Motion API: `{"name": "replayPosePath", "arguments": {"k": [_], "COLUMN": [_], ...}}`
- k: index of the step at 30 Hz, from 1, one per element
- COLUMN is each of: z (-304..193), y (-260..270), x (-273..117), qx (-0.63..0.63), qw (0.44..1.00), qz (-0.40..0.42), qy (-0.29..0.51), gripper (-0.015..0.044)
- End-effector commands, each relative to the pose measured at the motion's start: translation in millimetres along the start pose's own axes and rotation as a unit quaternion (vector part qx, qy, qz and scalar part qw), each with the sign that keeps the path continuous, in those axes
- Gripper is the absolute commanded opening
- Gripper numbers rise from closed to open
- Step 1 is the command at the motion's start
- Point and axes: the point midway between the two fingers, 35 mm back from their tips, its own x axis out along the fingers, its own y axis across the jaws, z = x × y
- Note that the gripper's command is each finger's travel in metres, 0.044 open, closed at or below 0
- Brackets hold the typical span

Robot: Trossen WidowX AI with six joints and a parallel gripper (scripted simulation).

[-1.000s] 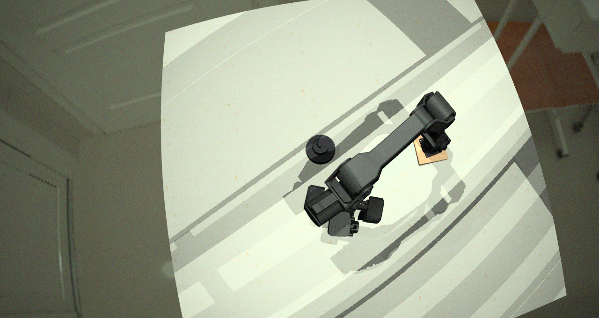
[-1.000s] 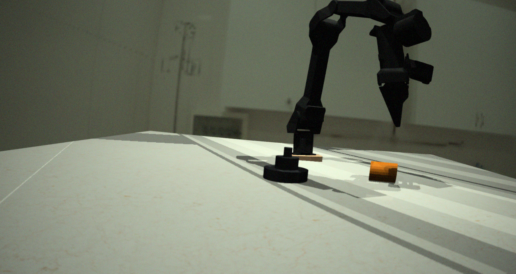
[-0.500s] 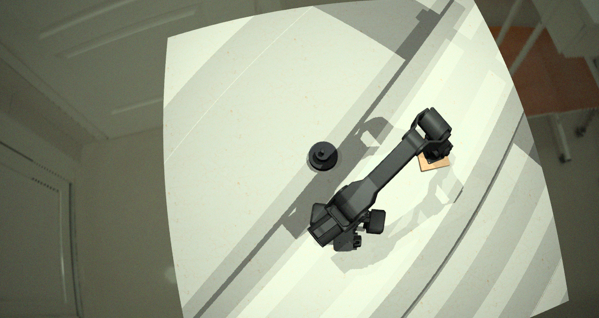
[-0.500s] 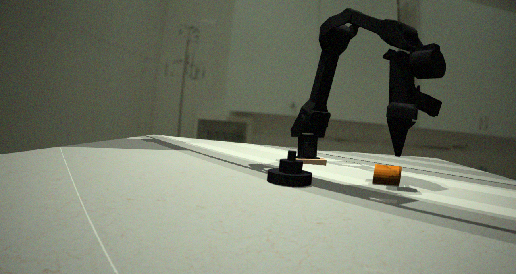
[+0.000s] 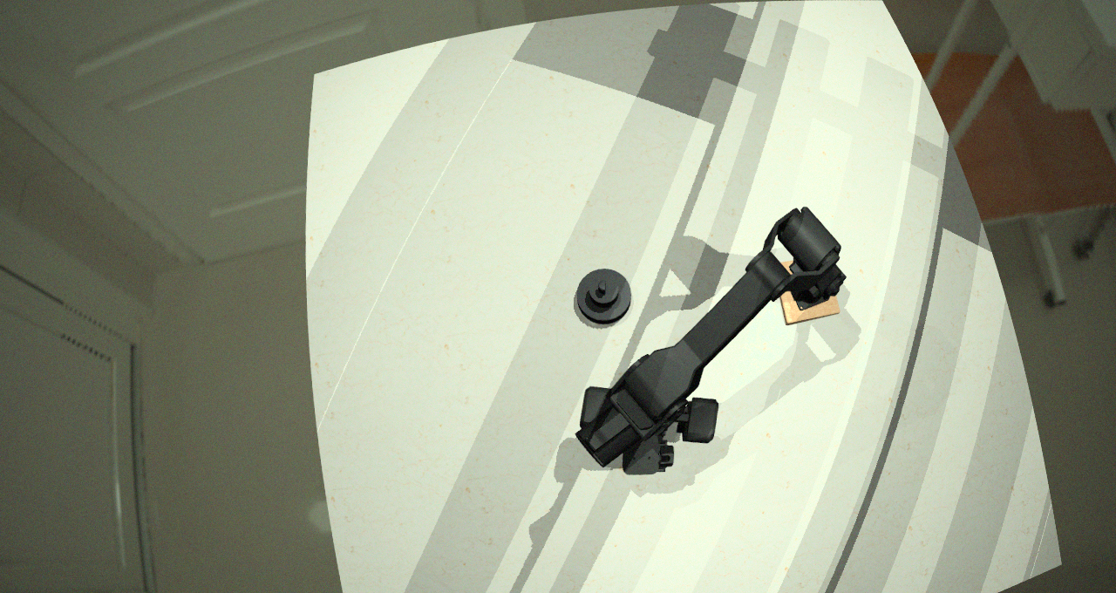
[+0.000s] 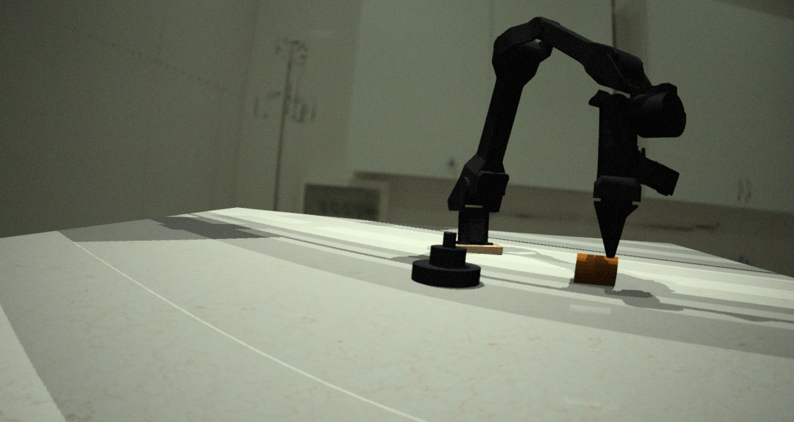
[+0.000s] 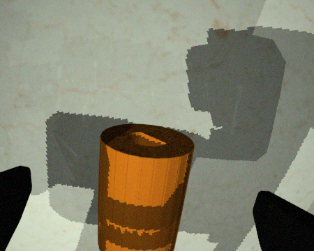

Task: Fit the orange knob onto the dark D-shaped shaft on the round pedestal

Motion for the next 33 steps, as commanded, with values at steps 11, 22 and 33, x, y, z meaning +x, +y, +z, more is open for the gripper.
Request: {"name": "replayPosePath", "arguments": {"k": [11,22,33], "z": [-2,-2,-2], "y": [0,0,0], "x": [26,33,33], "qx": [-0.002,-0.002,-0.002], "qw": [1.0,1.0,1.0], "qz": [0.001,0.001,0.001], "qy": [0.004,0.004,0.004], "gripper": [0.044,0.0309,0.024]}}
